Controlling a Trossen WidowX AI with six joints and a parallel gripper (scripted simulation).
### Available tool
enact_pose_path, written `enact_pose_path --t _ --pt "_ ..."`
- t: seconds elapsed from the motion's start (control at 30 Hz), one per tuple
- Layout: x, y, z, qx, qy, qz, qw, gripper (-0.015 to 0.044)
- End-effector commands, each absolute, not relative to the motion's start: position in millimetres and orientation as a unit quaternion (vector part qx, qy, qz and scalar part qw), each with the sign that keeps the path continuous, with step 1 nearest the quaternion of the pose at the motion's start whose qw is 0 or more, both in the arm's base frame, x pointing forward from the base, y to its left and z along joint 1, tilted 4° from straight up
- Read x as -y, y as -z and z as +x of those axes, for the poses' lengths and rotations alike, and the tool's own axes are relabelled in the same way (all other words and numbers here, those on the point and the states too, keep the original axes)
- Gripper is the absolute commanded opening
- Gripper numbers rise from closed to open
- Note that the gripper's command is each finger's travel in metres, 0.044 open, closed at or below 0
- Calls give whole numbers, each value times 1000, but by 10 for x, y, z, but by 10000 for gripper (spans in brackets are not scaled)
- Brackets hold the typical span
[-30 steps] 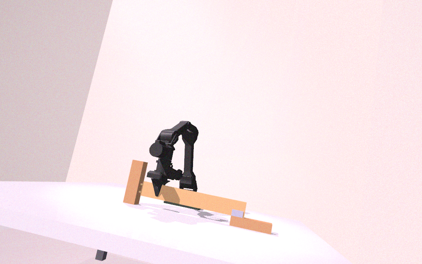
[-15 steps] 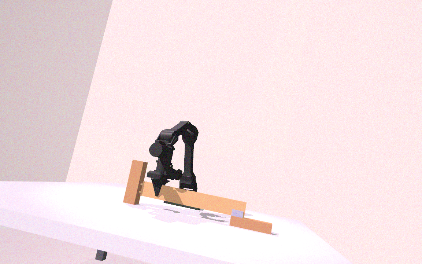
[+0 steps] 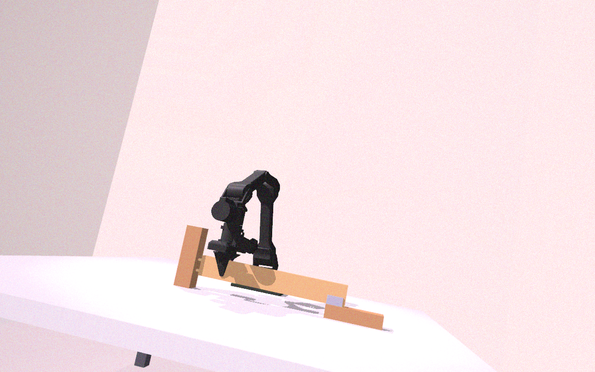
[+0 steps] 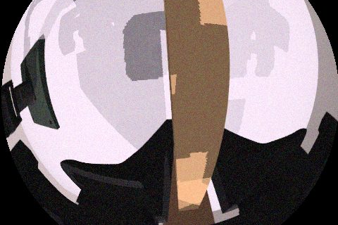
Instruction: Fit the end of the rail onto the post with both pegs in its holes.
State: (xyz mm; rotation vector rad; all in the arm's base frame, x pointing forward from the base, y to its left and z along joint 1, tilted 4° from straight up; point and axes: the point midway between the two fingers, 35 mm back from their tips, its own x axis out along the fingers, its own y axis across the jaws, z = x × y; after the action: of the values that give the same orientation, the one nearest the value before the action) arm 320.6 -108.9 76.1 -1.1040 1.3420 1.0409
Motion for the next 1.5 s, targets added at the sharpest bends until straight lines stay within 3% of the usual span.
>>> enact_pose_path --t 0.0,1.47 --pt "1074 -760 3217 -561 -435 -464 530 0" --pt "1056 -780 3219 -561 -435 -464 530 0"
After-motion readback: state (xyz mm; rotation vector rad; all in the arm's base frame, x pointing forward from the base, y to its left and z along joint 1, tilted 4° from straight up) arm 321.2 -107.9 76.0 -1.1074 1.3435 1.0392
